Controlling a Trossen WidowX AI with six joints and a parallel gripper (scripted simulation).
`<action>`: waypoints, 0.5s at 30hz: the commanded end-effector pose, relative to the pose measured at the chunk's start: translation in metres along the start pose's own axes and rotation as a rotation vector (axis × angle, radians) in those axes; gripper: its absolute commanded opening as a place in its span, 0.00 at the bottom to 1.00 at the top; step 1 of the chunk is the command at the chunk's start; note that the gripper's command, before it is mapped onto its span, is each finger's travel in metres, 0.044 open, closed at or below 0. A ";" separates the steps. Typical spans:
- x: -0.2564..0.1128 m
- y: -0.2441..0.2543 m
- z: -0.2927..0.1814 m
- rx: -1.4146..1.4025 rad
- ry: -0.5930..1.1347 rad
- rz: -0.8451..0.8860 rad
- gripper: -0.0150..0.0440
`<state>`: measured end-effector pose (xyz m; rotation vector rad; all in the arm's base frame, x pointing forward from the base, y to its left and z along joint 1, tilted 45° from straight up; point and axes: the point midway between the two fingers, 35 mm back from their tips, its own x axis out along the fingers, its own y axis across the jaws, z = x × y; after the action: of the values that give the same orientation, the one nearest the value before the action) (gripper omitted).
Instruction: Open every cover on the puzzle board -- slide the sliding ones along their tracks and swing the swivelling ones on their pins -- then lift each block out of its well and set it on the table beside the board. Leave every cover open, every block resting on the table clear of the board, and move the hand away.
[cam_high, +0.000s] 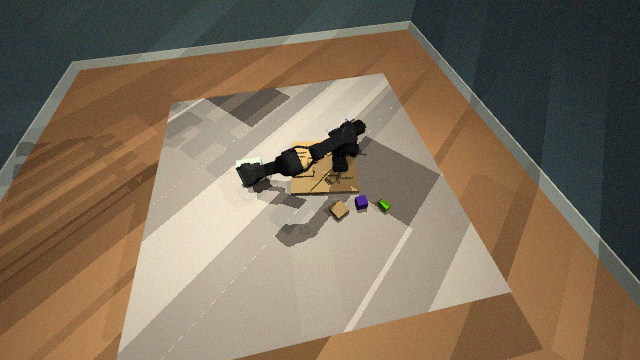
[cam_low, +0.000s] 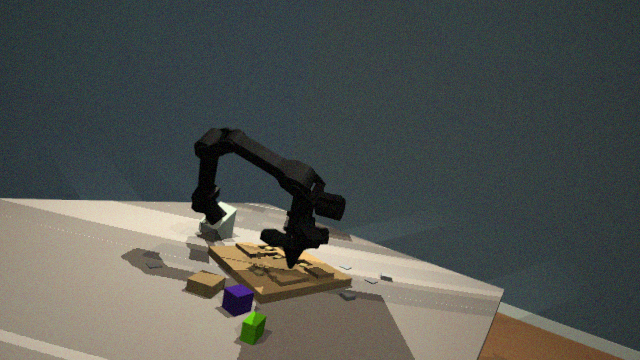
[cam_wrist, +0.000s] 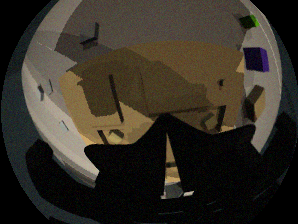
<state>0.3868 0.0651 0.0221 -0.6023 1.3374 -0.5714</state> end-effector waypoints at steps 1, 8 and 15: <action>-0.007 0.002 0.001 0.002 -0.004 0.006 0.25; -0.016 0.003 0.001 0.002 -0.003 0.006 0.25; -0.025 0.003 0.001 0.002 -0.003 0.007 0.25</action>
<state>0.3849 0.0793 0.0354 -0.6017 1.3377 -0.5704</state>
